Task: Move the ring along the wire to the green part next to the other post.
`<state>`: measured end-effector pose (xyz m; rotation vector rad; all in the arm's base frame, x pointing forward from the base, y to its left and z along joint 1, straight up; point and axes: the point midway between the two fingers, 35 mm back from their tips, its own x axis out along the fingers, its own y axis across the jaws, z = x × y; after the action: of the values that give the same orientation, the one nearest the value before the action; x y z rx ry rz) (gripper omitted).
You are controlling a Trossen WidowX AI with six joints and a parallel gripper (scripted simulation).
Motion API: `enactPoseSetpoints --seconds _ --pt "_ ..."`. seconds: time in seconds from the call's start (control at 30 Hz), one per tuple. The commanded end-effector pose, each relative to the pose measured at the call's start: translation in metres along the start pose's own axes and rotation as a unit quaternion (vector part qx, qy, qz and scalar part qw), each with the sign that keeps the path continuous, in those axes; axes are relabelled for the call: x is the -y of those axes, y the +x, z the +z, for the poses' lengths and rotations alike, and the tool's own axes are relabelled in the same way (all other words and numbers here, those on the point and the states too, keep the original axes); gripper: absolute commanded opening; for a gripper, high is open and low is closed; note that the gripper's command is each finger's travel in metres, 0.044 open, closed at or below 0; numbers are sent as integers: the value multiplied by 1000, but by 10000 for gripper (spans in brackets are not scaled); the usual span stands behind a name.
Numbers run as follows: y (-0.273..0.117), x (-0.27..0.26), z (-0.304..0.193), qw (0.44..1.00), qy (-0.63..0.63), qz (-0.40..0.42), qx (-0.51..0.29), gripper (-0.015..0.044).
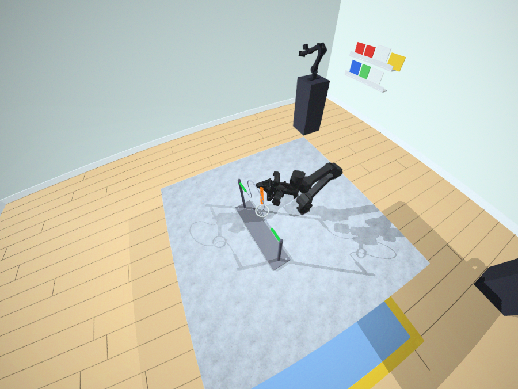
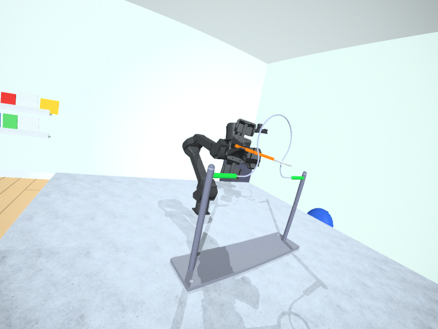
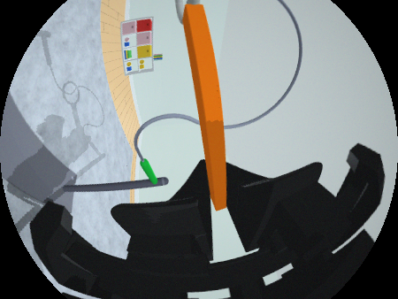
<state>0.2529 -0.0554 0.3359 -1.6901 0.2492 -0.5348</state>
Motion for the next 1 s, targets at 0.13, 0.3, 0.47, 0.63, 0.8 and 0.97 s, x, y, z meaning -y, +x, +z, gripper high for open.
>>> enactPoseSetpoints --seconds 0.13,0.3,0.47,0.63,0.8,0.97 --pt "-6 -32 1 995 86 56 -14 -150" --pt "-11 -49 5 986 137 89 -20 -150" --pt "-17 -66 11 974 188 123 -27 -150" --pt "-24 -82 19 958 239 157 -33 -150" --pt "-32 -96 28 938 288 189 -39 -150" --pt "-39 -107 38 918 330 217 -44 -150"
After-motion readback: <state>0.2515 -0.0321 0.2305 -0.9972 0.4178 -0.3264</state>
